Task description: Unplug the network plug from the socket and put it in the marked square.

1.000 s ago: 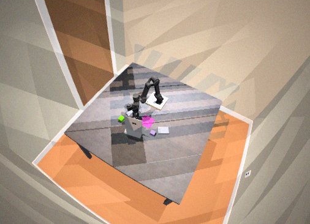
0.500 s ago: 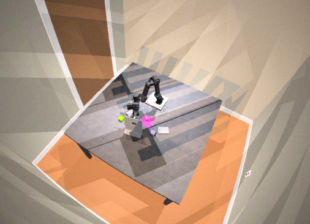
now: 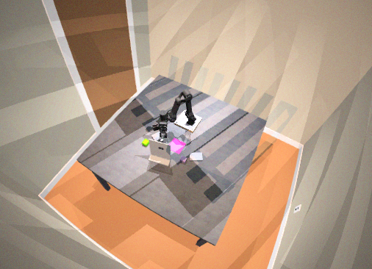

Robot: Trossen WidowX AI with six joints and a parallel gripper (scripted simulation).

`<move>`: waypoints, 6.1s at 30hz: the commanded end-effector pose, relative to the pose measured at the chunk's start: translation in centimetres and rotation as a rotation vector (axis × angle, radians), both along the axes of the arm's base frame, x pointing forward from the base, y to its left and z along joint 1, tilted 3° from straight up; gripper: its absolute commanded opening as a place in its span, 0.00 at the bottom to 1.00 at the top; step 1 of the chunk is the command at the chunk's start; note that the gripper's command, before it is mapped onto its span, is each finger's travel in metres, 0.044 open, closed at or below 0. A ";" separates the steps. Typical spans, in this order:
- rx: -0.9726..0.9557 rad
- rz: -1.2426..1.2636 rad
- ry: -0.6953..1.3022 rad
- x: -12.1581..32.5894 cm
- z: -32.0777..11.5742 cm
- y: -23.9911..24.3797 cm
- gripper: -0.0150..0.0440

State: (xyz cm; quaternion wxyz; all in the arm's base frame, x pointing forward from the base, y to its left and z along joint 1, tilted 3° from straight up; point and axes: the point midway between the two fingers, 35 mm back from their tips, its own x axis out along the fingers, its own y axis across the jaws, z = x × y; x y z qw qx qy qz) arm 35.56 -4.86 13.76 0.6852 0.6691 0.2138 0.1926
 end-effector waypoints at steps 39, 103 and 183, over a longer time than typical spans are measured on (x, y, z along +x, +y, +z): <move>0.047 -0.056 0.125 -1.1 4.8 1.8 0.25; -0.340 -0.426 0.899 -8.7 -6.8 8.7 0.25; -0.340 -0.424 0.898 -9.6 -10.3 8.5 0.52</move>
